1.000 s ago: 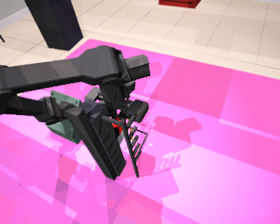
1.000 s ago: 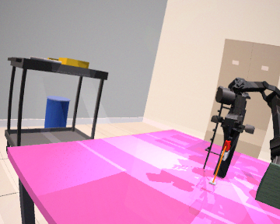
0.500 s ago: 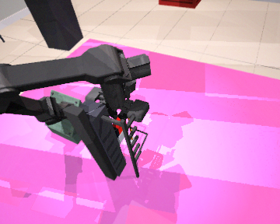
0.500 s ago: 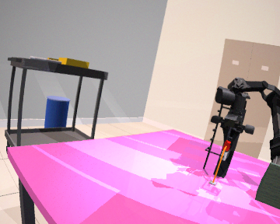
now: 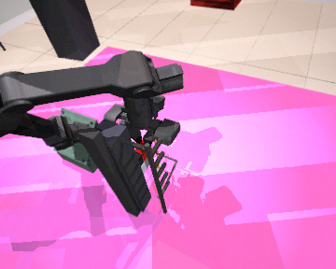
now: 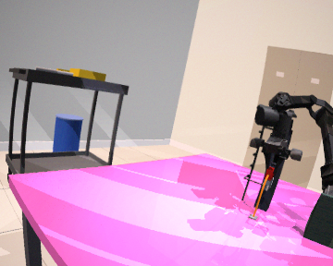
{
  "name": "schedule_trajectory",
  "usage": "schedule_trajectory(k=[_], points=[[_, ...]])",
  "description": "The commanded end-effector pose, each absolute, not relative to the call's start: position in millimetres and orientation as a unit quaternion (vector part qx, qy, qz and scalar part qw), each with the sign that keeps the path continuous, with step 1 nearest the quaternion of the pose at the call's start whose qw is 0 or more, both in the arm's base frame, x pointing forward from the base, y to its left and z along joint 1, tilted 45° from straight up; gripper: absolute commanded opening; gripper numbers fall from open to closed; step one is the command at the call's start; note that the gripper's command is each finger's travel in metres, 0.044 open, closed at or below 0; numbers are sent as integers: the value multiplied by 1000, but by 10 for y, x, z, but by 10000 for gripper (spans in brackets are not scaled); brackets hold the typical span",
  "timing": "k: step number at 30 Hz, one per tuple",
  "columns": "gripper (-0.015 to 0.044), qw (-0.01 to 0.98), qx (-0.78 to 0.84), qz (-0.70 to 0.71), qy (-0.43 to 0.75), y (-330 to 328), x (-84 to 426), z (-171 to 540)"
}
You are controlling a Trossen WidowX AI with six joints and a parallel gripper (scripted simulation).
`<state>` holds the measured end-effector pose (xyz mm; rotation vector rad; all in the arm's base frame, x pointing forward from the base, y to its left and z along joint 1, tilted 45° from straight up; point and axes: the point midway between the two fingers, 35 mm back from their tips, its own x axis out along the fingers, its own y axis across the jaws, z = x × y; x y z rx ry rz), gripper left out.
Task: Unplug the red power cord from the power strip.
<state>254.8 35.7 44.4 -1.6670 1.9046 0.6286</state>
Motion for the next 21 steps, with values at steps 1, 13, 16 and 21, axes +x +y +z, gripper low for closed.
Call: schedule_trajectory(k=[1,13,16,21], points=[[0,297,-608,257,690,665,2604,257],[79,296,-609,256,690,711,2593,198],[157,295,-609,256,690,696,2590,202],[289,295,-609,256,690,696,2590,202]])
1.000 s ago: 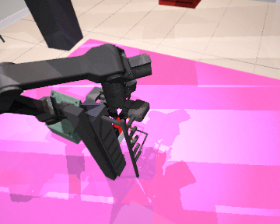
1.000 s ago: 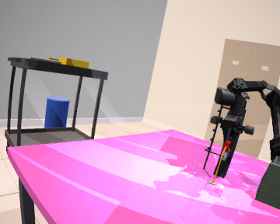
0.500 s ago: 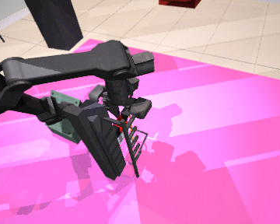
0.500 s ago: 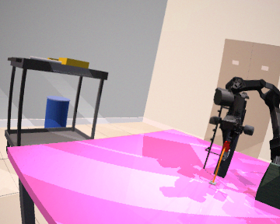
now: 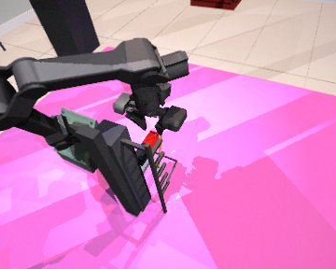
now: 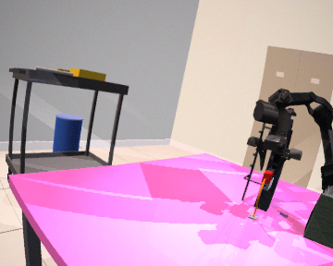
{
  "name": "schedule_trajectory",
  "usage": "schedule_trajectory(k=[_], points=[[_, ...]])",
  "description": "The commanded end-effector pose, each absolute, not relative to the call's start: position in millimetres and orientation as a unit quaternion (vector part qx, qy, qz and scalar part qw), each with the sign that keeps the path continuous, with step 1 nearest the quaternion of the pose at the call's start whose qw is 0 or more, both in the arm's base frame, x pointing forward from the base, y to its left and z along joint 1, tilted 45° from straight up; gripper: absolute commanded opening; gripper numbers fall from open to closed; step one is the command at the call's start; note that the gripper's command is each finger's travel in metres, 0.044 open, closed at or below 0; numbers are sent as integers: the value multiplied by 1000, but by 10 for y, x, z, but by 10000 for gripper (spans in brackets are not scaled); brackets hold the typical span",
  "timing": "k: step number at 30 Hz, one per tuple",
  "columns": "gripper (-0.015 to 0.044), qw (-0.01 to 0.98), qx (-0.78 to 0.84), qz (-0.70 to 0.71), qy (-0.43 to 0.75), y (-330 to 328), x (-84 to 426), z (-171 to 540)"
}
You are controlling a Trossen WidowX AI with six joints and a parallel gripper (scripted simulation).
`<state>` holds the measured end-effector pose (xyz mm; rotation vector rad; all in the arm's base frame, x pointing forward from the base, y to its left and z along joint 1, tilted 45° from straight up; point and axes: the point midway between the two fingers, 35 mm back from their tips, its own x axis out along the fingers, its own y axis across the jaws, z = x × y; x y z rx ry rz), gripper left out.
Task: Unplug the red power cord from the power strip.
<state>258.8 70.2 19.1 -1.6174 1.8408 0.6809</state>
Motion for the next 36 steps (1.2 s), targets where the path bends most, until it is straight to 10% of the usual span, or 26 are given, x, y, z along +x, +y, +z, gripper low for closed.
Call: schedule_trajectory(k=[1,6,36], points=[[315,295,-609,256,690,696,2590,202],[440,296,-609,257,689,873,2627,98],[440,297,-609,257,689,1213,2656,-124]])
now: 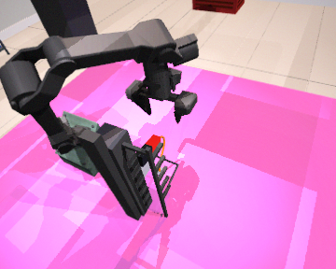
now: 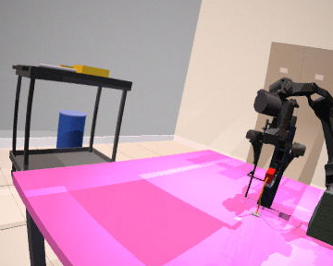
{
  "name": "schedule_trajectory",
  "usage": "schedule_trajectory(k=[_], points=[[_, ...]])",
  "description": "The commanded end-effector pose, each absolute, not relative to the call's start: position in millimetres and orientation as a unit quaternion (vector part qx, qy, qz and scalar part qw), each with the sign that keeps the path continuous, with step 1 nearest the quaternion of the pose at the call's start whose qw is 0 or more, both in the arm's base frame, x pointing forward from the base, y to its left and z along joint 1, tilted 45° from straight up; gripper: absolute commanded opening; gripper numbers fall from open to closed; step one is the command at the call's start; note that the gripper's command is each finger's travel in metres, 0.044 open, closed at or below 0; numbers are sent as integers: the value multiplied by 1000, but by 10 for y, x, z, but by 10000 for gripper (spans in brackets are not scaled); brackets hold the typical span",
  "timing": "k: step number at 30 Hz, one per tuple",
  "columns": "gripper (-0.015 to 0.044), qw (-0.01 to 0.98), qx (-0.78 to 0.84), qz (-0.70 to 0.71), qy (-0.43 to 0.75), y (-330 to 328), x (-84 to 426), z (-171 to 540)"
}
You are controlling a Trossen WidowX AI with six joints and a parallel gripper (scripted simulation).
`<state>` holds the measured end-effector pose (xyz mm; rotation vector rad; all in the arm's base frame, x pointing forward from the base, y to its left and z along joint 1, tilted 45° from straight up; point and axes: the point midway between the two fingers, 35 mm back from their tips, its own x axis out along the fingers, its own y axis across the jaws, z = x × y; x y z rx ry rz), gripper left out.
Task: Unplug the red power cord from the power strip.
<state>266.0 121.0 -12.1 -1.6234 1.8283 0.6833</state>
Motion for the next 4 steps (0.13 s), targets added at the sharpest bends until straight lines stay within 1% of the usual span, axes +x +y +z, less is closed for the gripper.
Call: schedule_trajectory(k=[1,4], points=[[440,297,-609,257,689,1213,2656,-124],[440,297,-609,257,689,1213,2656,-124]])
